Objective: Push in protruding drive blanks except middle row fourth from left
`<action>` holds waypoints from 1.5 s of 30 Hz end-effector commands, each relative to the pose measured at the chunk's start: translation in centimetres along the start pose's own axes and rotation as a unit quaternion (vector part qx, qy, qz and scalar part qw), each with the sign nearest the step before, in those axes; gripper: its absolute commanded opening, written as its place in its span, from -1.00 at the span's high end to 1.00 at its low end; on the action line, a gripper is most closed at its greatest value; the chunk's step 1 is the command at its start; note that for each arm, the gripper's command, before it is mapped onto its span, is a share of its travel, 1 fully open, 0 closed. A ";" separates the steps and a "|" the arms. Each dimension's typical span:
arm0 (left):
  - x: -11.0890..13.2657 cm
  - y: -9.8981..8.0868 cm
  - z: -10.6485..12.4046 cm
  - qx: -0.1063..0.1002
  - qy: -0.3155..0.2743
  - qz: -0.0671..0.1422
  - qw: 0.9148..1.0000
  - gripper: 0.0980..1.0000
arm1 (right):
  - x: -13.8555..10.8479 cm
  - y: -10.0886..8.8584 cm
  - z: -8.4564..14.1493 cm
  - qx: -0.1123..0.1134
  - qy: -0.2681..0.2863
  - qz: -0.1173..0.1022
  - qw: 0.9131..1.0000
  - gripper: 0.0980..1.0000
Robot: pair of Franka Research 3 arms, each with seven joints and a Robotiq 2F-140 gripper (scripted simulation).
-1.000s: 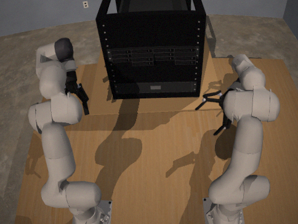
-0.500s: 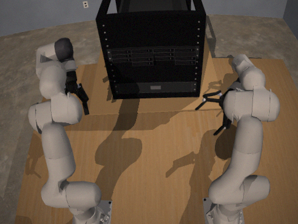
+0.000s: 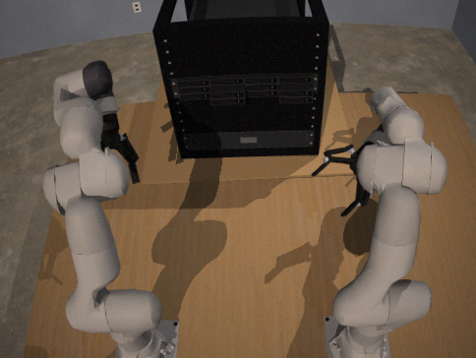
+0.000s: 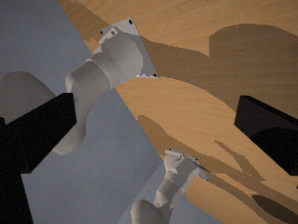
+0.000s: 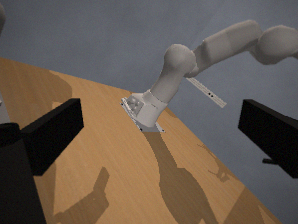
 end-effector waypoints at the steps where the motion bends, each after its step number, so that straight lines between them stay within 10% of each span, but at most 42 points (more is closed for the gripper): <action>1: -0.4 -0.2 -0.2 0.006 0.010 0.002 1.000 -1.00 | 0.0 0.0 0.0 0.000 0.000 0.000 1.000 -1.00; 19: -6.4 -2.0 -6.3 0.094 0.063 0.010 0.994 -1.00 | 0.0 0.0 0.0 0.000 0.000 0.000 1.000 -1.00; 45: -16.2 -2.3 -21.4 0.231 0.139 0.089 0.959 -1.00 | 0.0 0.0 0.0 0.000 0.000 0.000 1.000 -1.00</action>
Point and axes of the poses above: on each arm, the point where the finger pads meet when closed, its own y axis out along the fingers, its own z axis across the jaws, x = y × z, the point moved 1 cm from there along -y, back along the fingers, and after that the axes turned 11 degrees about y, right-handed, at the moved point
